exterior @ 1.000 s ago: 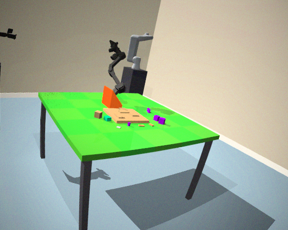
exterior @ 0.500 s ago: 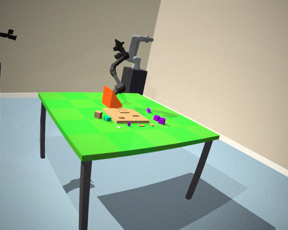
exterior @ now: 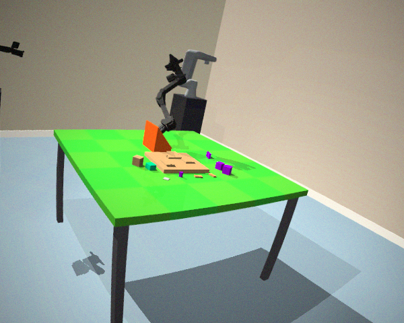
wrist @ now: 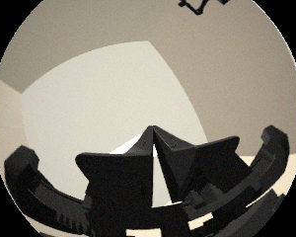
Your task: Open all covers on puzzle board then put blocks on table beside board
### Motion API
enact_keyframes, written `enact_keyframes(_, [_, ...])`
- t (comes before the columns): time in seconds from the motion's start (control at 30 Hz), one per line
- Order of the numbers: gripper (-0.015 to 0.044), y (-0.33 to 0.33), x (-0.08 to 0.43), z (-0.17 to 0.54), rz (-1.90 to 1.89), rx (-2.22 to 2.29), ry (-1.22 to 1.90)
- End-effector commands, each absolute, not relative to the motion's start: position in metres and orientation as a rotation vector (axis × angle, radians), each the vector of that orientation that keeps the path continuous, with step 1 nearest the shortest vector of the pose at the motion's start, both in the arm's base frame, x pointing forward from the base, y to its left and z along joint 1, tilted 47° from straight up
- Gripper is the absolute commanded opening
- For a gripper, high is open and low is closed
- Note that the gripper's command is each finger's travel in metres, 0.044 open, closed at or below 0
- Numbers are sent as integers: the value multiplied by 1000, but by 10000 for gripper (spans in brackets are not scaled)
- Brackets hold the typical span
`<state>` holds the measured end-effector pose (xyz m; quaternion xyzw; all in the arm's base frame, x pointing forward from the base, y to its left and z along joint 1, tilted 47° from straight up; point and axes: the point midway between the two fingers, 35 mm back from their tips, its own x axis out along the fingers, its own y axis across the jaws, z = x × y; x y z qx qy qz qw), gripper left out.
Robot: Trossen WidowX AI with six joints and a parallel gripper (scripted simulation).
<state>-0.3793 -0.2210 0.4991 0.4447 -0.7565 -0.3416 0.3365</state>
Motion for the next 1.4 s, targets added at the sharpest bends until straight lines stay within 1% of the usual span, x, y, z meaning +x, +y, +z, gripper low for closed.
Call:
enact_keyframes(0.0, [0, -214, -370, 515, -900, 1095, -1955])
enact_keyframes(0.7, [0, -177, -321, 588, -910, 759, -1859])
enact_keyframes(1.37, [0, -139, -252, 649, -878, 453, -1729])
